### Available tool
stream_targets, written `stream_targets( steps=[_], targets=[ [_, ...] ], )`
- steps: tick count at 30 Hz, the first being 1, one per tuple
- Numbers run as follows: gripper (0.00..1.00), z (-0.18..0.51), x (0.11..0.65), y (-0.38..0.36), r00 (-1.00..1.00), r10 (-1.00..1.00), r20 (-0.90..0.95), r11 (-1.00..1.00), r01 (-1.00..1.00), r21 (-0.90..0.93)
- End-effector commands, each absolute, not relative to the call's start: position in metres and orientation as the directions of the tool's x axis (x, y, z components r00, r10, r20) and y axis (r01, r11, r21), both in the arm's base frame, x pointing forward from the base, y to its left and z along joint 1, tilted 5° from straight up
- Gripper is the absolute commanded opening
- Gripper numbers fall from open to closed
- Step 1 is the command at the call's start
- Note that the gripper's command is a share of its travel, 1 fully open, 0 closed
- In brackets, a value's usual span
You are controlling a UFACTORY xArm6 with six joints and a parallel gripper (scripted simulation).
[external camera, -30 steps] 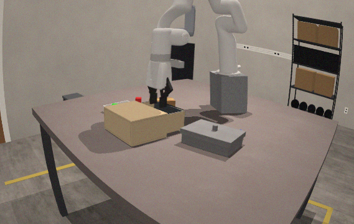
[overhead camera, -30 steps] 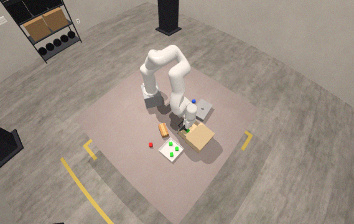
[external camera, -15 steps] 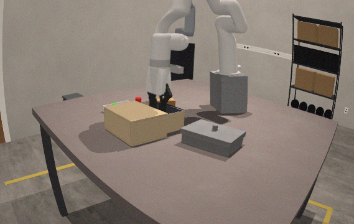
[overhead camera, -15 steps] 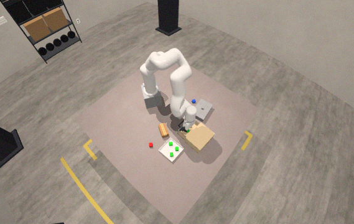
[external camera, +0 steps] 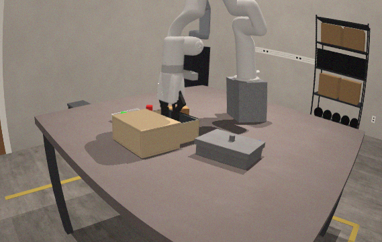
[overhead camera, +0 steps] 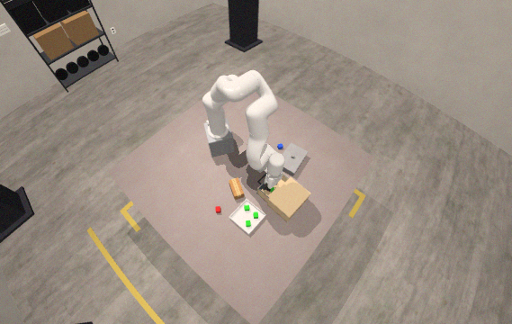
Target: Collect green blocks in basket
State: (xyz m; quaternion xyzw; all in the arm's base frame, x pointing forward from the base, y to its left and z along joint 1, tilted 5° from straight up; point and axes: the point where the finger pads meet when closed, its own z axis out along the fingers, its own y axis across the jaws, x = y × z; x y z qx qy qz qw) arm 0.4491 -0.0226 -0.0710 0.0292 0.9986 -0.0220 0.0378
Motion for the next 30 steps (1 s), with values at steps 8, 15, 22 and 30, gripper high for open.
stream_targets(
  steps=[8, 15, 22, 30],
  targets=[
    [0.57, -0.0697, 0.4519, -0.0227, -0.995, 0.057, -0.08, 0.997, 0.06, -0.042],
    [0.57, -0.0697, 0.4519, -0.0227, -0.995, 0.057, -0.08, 0.997, 0.06, -0.042],
    [0.57, -0.0707, 0.452, -0.0227, -0.995, 0.057, -0.08, 0.997, 0.06, -0.042],
    [0.57, -0.0737, 0.4523, -0.0229, -0.995, 0.057, -0.08, 0.997, 0.06, -0.042]
  ],
)
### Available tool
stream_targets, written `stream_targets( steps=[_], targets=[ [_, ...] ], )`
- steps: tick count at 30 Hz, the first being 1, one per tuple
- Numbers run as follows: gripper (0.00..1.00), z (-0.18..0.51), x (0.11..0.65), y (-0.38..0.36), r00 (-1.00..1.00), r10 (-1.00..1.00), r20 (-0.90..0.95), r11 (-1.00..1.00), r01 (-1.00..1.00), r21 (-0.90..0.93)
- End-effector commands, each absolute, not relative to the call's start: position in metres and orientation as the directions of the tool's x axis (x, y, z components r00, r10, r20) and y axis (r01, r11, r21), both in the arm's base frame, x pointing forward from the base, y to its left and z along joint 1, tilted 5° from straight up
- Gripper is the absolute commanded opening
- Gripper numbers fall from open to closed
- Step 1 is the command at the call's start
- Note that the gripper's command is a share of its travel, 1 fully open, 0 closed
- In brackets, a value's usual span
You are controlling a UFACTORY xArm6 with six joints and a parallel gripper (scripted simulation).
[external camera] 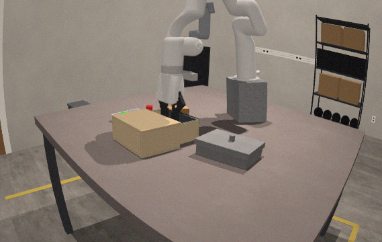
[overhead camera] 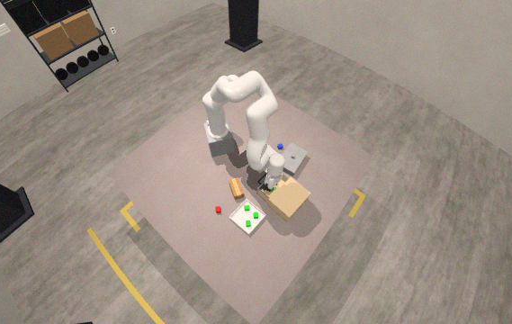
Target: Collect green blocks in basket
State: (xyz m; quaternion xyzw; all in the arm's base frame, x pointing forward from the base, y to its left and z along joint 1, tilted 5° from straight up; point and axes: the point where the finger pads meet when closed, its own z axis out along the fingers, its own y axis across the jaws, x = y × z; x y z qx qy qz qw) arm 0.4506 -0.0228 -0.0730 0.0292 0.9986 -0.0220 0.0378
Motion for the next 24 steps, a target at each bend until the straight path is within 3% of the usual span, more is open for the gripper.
stream_targets(
  steps=[1, 24],
  targets=[
    [0.57, -0.074, 0.452, -0.023, -0.995, 0.057, -0.08, 0.997, 0.06, -0.042],
    [0.57, -0.097, 0.454, -0.024, -0.995, 0.057, -0.08, 0.997, 0.06, -0.042]
  ],
)
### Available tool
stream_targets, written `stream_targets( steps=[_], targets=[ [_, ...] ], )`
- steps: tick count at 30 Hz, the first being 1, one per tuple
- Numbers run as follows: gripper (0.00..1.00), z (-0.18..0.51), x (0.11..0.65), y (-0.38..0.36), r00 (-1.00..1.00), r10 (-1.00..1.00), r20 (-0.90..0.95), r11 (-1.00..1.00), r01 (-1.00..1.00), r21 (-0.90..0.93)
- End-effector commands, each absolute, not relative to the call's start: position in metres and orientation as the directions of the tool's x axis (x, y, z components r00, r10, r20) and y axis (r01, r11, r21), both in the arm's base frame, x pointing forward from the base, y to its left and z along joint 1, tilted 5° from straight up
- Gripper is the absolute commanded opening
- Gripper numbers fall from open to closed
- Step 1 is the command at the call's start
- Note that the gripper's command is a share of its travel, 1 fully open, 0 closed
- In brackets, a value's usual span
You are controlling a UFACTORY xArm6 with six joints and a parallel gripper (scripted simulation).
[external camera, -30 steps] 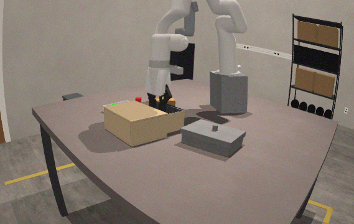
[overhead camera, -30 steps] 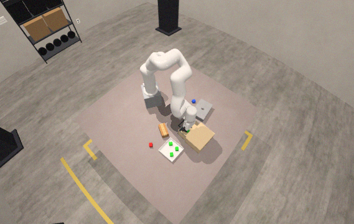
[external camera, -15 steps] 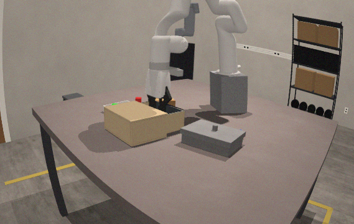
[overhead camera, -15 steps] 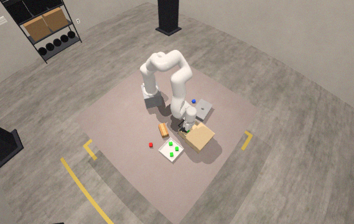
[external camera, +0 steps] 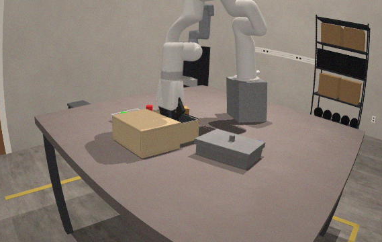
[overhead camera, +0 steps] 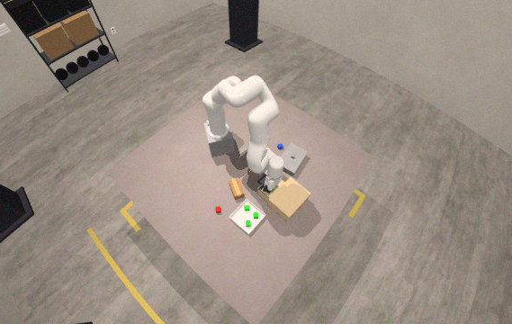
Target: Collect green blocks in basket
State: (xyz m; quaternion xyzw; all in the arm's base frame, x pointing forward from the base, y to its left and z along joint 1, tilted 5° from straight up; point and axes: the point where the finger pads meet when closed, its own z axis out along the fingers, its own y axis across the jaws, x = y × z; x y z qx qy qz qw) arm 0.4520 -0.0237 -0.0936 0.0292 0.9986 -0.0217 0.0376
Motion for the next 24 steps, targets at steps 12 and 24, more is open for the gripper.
stream_targets(
  steps=[12, 24],
  targets=[
    [0.57, -0.1054, 0.4547, -0.0244, -0.995, 0.057, -0.08, 0.997, 0.06, -0.042],
    [0.57, -0.1081, 0.4549, -0.0245, -0.995, 0.057, -0.08, 0.997, 0.06, -0.042]
  ],
)
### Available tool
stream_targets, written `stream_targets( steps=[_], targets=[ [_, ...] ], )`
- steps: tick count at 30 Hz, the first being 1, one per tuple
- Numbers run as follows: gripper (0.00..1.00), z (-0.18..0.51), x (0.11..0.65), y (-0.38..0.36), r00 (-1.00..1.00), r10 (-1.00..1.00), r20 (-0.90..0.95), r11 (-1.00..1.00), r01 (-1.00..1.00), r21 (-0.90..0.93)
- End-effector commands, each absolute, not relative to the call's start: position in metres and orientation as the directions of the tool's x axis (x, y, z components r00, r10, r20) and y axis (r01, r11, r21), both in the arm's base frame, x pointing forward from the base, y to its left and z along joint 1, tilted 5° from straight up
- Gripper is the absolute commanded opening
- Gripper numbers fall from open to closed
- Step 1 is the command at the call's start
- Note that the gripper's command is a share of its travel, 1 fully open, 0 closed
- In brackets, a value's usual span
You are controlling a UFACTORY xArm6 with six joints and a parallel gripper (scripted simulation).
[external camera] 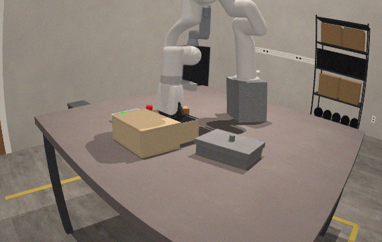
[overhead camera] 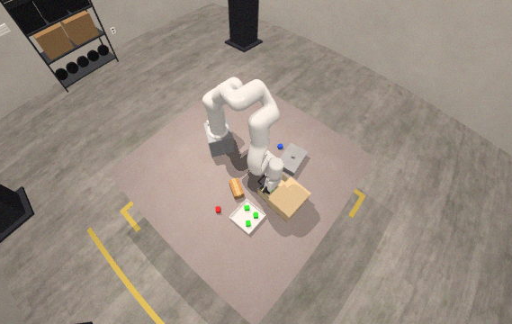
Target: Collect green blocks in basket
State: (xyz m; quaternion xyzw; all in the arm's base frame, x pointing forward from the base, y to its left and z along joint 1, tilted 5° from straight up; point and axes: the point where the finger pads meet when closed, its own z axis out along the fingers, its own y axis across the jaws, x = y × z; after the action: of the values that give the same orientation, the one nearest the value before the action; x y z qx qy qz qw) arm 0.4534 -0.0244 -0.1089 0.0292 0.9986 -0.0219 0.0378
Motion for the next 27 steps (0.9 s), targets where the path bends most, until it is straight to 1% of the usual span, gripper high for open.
stream_targets(
  steps=[1, 12, 13, 27],
  targets=[
    [0.57, -0.1081, 0.4549, -0.0245, -0.995, 0.057, -0.08, 0.997, 0.06, -0.042],
    [0.57, -0.1081, 0.4549, -0.0245, -0.995, 0.057, -0.08, 0.997, 0.06, -0.042],
    [0.0, -0.1081, 0.4549, -0.0245, -0.995, 0.057, -0.08, 0.997, 0.06, -0.042],
    [0.0, -0.1081, 0.4549, -0.0245, -0.995, 0.057, -0.08, 0.997, 0.06, -0.042]
  ],
)
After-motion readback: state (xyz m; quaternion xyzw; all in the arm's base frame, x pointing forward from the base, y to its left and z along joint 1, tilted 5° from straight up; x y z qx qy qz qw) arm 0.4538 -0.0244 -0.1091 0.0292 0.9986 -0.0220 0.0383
